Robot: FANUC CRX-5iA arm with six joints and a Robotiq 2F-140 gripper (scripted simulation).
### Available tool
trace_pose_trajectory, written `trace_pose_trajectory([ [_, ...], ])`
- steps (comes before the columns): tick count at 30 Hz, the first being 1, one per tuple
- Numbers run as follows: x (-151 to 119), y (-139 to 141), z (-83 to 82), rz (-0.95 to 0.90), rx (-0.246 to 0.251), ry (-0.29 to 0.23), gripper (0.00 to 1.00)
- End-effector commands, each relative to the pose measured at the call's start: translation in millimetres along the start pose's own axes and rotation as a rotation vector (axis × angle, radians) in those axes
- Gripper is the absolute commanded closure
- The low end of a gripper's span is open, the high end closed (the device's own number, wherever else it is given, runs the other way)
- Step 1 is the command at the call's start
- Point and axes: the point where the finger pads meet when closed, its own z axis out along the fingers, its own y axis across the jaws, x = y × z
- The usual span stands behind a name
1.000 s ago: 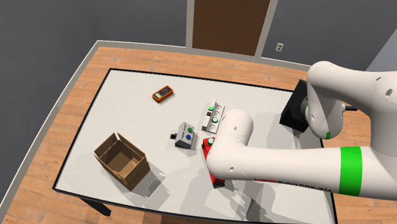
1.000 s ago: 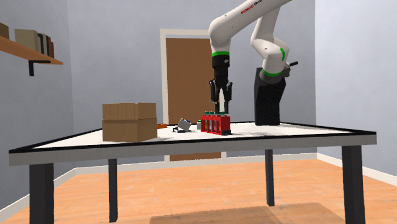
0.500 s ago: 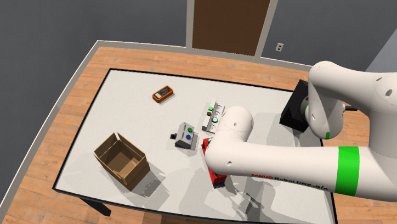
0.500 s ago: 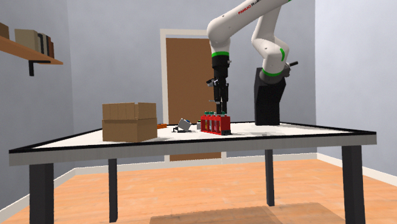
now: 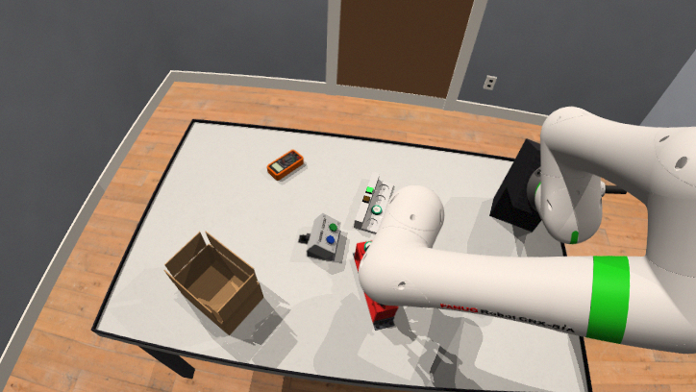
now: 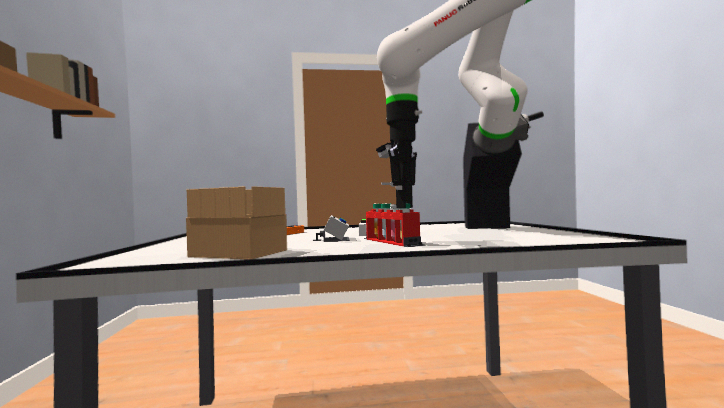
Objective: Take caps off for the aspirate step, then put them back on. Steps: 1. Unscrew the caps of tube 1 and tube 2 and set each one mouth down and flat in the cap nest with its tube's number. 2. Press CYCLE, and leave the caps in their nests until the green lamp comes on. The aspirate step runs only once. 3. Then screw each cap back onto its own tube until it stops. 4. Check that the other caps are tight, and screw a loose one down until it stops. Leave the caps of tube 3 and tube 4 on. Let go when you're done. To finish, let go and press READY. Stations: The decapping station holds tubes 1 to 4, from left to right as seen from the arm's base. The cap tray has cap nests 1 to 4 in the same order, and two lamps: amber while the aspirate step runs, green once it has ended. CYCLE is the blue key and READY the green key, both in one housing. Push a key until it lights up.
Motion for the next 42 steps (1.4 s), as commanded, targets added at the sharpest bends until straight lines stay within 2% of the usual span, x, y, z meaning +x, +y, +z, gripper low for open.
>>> trace_pose_trajectory([
  [1, 0, 0, -0.4, 0.099, 0.0, 0.001, 0.7],
  [13, 0, 0, 0.0, 0.699, 0.0, 0.001, 0.7],
  [15, 0, 0, 0.0, 0.699, 0.0, 0.001, 0.7],
  [19, 0, 0, 0.1, 0.899, 0.0, 0.001, 0.7],
  [25, 0, 0, 0.1, 0.9, 0.0, 0.001, 0.7],
  [26, 0, 0, 0.1, 0.9, 0.0, 0.001, 0.59],
  [38, 0, 0, 0.2, 0.9, 0.001, 0.001, 0.59],
  [42, 0, 0, -11.8, 0.9, 0.0, 0.001, 0.59],
])
